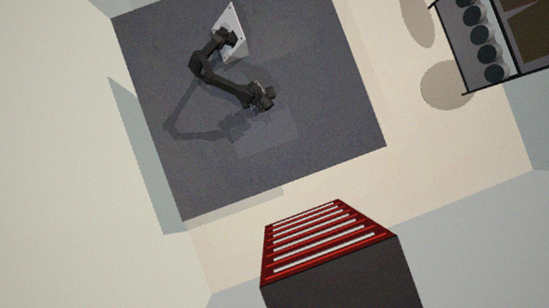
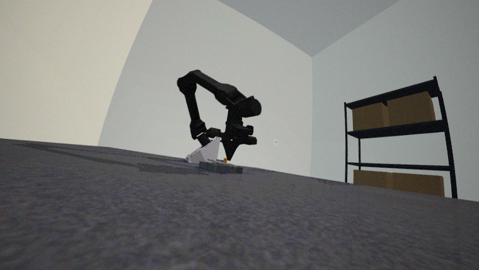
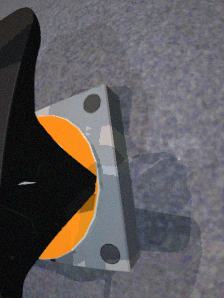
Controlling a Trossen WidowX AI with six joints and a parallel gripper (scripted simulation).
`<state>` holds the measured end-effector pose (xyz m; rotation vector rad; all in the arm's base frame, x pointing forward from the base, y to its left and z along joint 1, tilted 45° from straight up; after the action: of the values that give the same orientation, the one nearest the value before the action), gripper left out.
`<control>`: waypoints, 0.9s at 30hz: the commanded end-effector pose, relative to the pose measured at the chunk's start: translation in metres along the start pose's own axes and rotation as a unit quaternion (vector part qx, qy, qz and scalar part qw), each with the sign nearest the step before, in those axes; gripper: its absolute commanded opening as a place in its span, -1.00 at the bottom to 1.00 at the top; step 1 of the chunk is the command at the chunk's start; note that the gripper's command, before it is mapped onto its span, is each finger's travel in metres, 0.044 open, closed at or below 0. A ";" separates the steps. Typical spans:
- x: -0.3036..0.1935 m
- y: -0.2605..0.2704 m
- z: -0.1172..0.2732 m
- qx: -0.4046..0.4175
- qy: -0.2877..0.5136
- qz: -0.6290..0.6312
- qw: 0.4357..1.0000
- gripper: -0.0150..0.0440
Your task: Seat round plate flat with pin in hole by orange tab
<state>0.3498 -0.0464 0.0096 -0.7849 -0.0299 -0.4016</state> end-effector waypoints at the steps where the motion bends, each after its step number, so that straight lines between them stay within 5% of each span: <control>1: 0.002 -0.007 -0.001 -0.004 0.001 -0.001 1.000 -0.49; 27: 0.003 -0.027 0.001 -0.004 0.001 -0.001 1.000 -0.49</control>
<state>0.3474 -0.0582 0.0257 -0.7847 -0.0364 -0.4040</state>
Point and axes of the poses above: the point midway between the two fingers, 35 mm back from their tips, its own z axis back along the fingers, its own y axis across the jaws, x = y × z, the point moved 6 cm from there along z, back along the fingers, and after that the axes turned 12 degrees about -z, right-handed, at the moved point
